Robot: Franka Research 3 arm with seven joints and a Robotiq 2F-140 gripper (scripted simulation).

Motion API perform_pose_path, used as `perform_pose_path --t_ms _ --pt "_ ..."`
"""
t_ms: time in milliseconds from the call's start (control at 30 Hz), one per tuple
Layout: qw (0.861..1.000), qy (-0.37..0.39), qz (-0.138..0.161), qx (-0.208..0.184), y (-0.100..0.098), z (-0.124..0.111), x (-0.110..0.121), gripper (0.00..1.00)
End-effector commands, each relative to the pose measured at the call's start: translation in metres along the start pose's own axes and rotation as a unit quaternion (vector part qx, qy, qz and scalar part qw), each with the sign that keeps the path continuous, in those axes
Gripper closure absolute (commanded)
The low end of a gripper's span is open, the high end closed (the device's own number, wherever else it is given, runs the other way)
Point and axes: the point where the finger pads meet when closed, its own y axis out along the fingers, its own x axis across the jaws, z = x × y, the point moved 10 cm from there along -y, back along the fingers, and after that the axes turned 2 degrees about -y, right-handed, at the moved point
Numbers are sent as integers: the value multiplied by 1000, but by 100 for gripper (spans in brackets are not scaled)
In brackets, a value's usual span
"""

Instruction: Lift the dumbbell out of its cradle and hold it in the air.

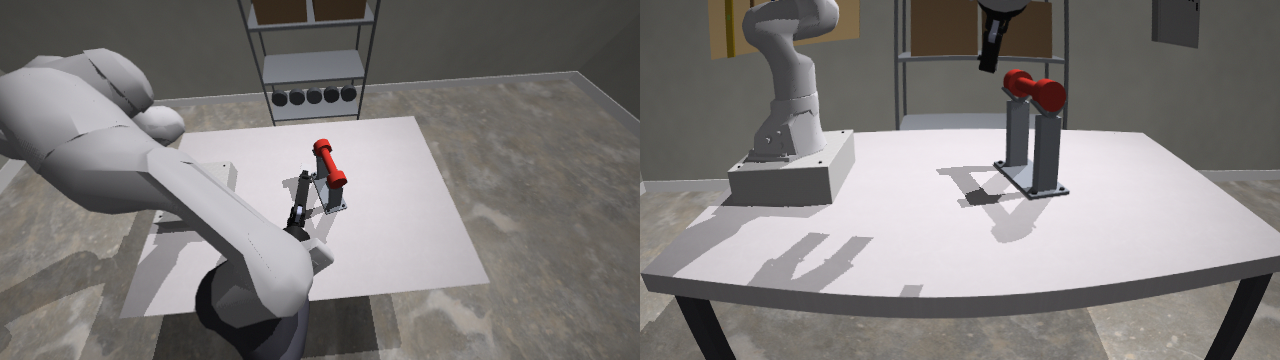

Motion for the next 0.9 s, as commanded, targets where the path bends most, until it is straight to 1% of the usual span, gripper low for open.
perform_pose_path --t_ms 0,33,100,167,200,233,267,300,333,500,567,667,700,733,767,800,867 --pt "996 67 -59 -21 16 7 -17 0" --pt "992 84 -86 -28 24 10 -27 0" --pt "992 84 -86 -28 24 10 -27 0" --pt "981 118 -151 -37 41 14 -49 0" --pt "981 118 -151 -37 41 14 -49 0" --pt "973 131 -185 -38 51 16 -61 0" --pt "972 135 -188 -38 51 16 -62 0" --pt "965 140 -217 -35 60 18 -75 0" --pt "962 150 -226 -34 61 18 -76 0" --pt "962 151 -226 -34 61 18 -76 0" --pt "936 175 -303 -15 81 21 -110 0" --pt "935 179 -307 -14 81 21 -110 0" --pt "918 191 -347 5 92 22 -130 0" --pt "918 191 -347 5 92 22 -130 0" --pt "907 189 -376 22 101 22 -150 0" --pt "902 197 -383 27 103 22 -151 0" --pt "900 199 -385 29 103 22 -151 0"
